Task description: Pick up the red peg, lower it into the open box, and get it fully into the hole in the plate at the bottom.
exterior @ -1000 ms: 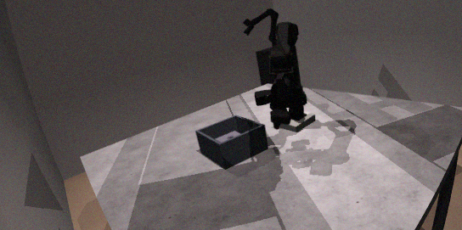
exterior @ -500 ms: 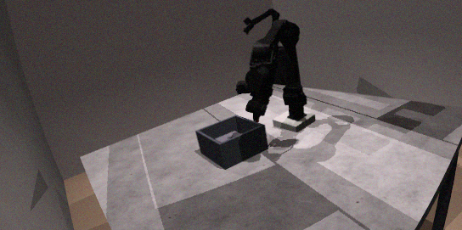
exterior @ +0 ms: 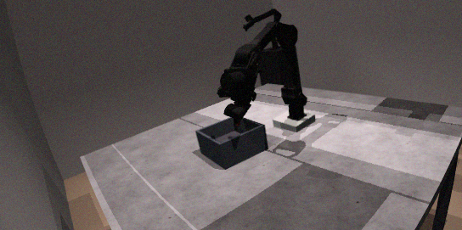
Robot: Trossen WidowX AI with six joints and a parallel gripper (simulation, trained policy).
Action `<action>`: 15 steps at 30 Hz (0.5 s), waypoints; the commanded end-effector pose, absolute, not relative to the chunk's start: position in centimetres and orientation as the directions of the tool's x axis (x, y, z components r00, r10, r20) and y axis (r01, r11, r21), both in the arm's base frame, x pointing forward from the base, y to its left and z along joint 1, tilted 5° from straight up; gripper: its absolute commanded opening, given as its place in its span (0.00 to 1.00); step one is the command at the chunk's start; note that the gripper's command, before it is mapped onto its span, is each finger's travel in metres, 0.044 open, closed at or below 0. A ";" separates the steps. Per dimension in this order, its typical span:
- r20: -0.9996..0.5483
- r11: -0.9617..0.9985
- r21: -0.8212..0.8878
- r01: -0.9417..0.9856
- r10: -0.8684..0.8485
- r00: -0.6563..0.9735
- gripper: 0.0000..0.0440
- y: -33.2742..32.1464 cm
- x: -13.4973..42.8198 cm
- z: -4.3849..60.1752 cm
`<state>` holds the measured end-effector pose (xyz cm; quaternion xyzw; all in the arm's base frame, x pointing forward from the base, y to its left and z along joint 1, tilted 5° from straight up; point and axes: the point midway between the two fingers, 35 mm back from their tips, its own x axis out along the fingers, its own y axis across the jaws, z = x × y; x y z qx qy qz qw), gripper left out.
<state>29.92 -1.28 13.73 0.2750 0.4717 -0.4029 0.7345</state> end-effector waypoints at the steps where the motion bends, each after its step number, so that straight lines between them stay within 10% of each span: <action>1: -0.919 0.534 0.016 0.845 -0.324 0.223 0.00 -2.4 30.7 12.9; 15: -0.945 0.632 -0.006 0.775 -0.257 0.202 0.00 -4.8 32.4 9.6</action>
